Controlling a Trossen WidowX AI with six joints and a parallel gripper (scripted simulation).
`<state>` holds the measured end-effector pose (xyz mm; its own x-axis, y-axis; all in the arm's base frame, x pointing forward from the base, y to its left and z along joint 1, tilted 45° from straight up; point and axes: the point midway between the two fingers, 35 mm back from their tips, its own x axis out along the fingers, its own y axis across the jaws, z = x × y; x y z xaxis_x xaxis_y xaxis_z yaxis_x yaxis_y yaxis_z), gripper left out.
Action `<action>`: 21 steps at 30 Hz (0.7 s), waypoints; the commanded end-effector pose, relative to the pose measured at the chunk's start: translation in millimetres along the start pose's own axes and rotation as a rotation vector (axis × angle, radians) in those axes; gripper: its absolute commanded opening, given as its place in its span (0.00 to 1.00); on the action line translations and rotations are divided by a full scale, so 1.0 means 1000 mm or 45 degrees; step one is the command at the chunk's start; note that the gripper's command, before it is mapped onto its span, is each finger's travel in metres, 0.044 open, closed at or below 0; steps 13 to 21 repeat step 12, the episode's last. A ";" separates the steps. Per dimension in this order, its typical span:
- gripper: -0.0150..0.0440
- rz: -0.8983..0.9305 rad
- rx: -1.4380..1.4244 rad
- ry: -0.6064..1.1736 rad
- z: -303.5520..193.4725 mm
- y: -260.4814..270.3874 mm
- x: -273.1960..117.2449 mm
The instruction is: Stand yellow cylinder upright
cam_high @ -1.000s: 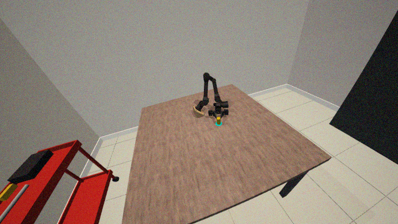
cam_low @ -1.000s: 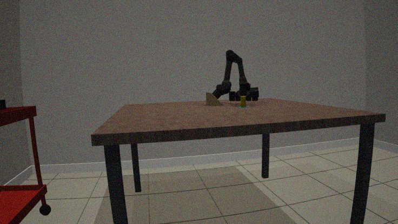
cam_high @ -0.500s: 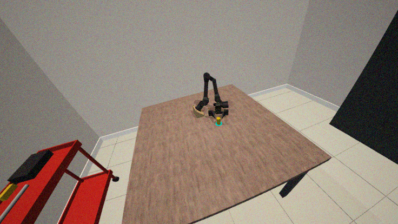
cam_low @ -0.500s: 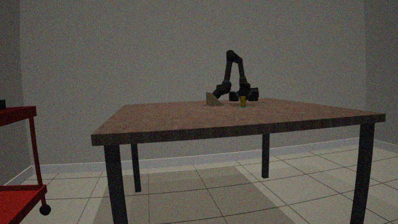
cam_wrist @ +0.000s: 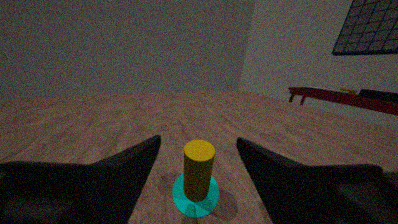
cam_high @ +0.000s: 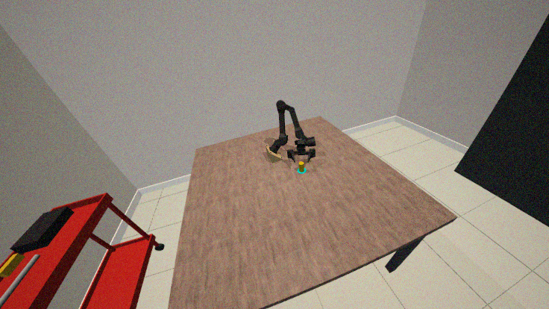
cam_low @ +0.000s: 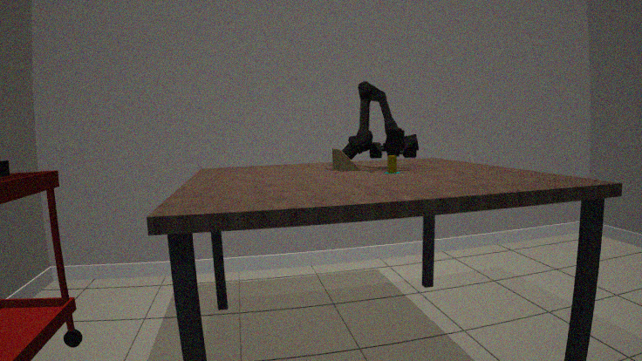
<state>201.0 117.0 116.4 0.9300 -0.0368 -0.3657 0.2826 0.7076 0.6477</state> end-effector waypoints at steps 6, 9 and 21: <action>0.93 0.004 0.005 0.003 0.037 0.003 -0.003; 0.93 0.011 0.002 -0.003 0.050 0.002 -0.005; 0.93 0.021 -0.002 -0.014 0.063 0.001 -0.009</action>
